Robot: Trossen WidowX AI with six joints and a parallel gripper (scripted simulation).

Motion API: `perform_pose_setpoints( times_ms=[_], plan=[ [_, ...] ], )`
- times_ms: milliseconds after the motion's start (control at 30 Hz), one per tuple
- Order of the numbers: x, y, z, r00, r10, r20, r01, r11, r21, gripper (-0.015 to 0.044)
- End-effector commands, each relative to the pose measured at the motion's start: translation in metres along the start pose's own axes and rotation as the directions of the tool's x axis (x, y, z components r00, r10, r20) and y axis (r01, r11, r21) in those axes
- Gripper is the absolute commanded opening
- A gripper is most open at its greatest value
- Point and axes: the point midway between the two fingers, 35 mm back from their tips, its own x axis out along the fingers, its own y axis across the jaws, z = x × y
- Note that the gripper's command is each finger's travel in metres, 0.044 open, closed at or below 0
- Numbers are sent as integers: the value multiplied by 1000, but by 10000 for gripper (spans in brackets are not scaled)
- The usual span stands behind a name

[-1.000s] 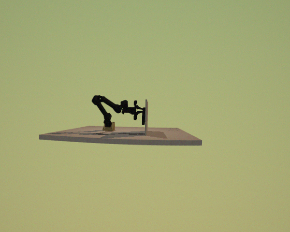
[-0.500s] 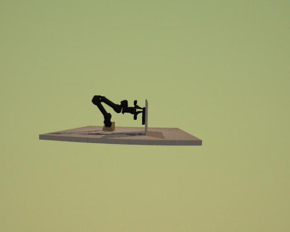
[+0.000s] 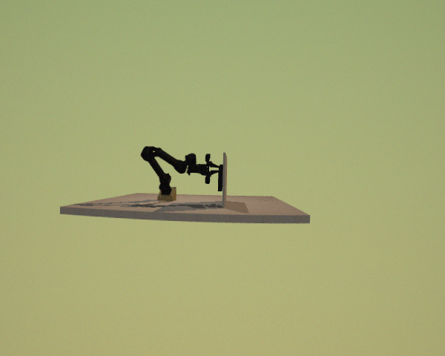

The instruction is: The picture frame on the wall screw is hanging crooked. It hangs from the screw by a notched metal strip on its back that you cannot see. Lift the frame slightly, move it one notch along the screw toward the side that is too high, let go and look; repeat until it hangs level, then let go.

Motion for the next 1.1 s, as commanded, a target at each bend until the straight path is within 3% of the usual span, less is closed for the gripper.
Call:
perform_pose_setpoints(
  times_ms=[0,1067],
  plan=[
    [0,2,-2,1000,9,-3,-9,1000,1,0],
    [0,3,-8,1000,9,-4,-9,1000,1,0]
  ],
)
